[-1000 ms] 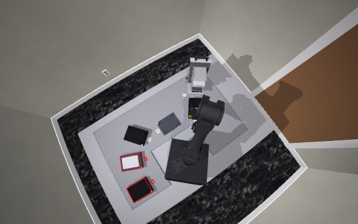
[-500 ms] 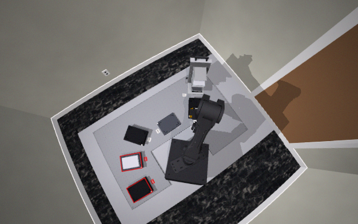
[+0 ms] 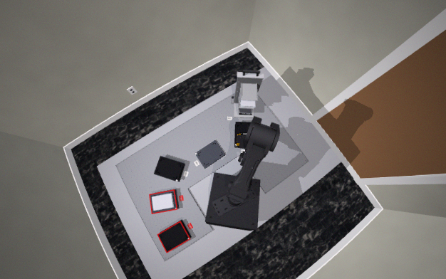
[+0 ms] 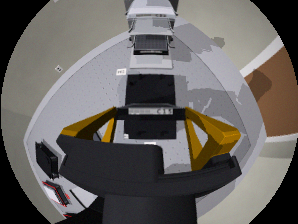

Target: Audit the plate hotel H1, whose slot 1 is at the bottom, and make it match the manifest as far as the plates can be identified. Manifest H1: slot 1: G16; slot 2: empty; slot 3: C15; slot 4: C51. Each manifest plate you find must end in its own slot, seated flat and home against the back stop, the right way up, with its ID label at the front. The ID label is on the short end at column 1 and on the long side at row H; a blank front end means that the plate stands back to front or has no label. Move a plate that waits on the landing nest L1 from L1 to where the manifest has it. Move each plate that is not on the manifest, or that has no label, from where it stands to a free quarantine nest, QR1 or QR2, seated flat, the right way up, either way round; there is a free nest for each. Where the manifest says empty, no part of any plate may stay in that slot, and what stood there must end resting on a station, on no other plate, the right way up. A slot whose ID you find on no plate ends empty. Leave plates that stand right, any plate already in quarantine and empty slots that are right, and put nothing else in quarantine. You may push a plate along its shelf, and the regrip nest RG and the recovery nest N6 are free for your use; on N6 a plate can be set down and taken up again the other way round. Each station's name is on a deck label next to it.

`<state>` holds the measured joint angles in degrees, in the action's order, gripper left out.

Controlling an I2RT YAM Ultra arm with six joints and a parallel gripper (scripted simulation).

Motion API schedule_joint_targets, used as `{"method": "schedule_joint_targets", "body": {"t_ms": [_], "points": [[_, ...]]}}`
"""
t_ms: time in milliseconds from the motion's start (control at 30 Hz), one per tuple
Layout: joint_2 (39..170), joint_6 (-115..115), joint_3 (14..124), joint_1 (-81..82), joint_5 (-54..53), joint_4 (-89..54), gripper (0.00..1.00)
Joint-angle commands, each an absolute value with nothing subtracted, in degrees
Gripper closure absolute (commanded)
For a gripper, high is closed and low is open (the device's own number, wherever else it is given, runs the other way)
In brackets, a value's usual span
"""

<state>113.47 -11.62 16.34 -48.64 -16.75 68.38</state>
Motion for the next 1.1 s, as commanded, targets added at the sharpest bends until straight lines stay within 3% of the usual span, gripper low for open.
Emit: {"method": "schedule_joint_targets", "body": {"t_ms": [0, 1067], "points": [[114.12, -11.64, 16.46, -48.63, -16.43, 68.12, 0.14], [120.28, -11.57, 17.53, -48.46, -16.29, 73.23, 0.14]]}}
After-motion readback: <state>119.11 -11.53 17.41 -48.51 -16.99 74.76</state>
